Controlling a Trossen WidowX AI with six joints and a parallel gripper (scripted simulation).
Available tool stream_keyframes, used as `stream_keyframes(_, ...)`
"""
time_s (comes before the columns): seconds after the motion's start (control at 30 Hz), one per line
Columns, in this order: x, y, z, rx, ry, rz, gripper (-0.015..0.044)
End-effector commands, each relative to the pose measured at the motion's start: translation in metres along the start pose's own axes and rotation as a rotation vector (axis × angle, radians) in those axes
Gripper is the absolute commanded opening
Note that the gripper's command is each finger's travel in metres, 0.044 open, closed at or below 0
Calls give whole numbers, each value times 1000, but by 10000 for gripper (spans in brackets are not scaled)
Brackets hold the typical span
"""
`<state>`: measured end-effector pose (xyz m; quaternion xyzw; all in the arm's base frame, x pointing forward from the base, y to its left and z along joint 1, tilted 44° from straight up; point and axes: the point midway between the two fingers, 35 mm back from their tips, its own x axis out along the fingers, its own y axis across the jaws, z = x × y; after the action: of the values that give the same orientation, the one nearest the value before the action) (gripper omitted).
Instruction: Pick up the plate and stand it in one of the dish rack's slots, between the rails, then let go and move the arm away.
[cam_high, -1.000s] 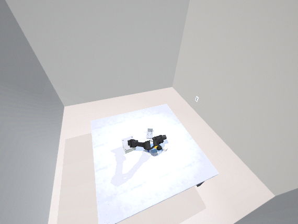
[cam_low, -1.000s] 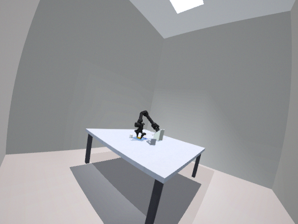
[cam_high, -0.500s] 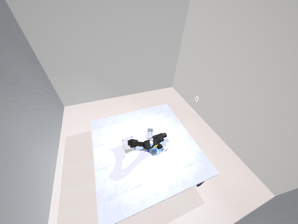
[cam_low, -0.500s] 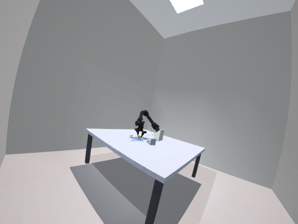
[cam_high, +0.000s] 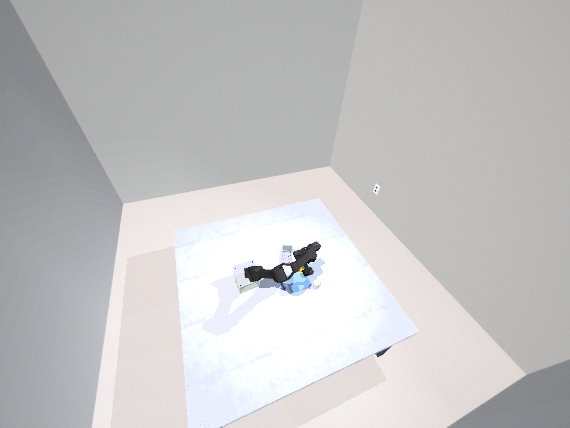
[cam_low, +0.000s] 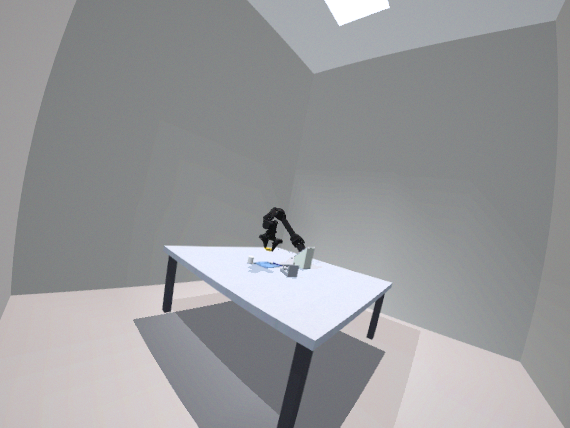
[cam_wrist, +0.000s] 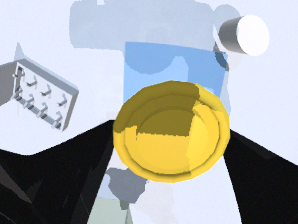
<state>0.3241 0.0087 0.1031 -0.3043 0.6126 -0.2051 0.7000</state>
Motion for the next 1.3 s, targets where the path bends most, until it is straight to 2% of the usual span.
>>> stream_keyframes(0.0, -24, 1, 2, 12, -7, 3, 0)
stream_keyframes(0.33, -64, 1, -1, 12, -8, -8, 0)
stream_keyframes(0.5, -64, 7, -3, 32, -8, -6, 0)
stream_keyframes(0.93, -63, 103, -62, 439, -6, -1, 0)
stream_keyframes(1.27, -60, 107, -66, 448, 5, 4, 0)
